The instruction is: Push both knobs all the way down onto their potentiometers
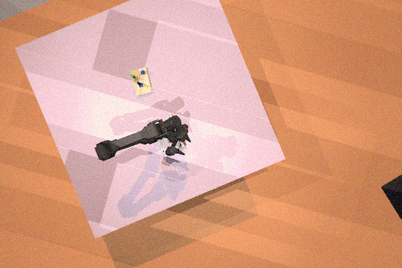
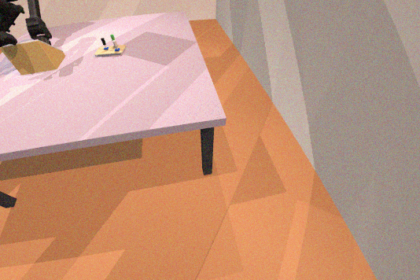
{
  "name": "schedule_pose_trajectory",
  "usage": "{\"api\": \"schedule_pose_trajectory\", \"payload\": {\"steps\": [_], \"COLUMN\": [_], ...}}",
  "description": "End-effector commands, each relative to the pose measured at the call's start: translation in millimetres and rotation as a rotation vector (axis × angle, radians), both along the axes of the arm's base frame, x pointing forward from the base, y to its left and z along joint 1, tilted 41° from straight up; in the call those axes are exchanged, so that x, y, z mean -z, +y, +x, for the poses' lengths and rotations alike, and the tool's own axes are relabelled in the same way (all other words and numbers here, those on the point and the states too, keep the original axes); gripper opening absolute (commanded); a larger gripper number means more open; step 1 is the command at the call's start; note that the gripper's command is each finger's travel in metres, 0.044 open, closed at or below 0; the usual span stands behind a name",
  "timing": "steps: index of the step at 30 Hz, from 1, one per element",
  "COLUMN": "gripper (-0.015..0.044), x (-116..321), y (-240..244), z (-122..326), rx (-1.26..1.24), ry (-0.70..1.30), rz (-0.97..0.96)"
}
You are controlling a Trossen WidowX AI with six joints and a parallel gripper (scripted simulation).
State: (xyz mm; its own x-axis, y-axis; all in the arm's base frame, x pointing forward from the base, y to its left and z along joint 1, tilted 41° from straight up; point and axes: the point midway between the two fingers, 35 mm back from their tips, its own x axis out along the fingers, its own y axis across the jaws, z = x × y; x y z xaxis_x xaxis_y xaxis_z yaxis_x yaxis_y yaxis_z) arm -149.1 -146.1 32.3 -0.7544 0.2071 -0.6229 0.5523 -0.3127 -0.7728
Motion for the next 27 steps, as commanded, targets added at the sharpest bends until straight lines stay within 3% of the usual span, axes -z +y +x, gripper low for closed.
{"api": "schedule_pose_trajectory", "payload": {"steps": [1, 15, 27], "gripper": [0.0374, 0.0006, 0.0000], "x": [0.2, 12.3, 17.9], "y": [-0.8, -55.6, -79.5], "z": [0.6, 63.9, 119.1], "rx": [-0.004, -0.318, -0.541], "ry": [-0.004, -0.309, -0.464], "rz": [0.002, 0.148, 0.246]}}
